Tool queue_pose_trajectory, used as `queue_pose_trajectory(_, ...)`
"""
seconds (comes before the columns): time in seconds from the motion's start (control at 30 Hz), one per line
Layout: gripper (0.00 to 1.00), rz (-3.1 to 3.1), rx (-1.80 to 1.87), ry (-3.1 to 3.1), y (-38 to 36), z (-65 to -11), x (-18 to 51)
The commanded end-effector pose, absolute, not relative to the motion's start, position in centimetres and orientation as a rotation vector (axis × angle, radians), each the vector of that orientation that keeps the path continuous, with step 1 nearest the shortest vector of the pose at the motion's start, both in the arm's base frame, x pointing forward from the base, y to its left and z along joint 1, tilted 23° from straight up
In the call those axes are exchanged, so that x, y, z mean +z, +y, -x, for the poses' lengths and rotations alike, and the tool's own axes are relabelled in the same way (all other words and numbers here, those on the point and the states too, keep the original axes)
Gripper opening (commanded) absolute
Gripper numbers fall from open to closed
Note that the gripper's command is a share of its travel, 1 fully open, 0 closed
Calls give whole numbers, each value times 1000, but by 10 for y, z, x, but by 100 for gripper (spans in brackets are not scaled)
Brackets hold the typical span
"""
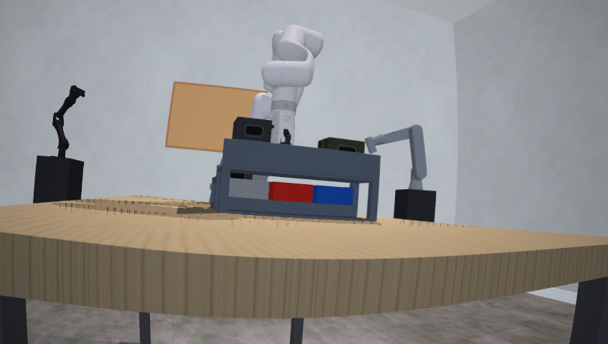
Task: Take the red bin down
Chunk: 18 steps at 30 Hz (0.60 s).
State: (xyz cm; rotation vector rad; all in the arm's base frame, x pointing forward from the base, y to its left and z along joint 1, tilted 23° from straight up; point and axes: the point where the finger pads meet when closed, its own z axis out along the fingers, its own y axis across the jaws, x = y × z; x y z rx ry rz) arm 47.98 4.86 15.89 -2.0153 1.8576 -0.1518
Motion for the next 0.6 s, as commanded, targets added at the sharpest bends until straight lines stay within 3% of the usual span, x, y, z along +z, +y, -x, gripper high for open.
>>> queue_pose_trajectory(0.0,100,2019,-149,1861,46,-500,166)
queue_pose_trajectory(0.57,100,2019,-149,1861,47,-491,163)
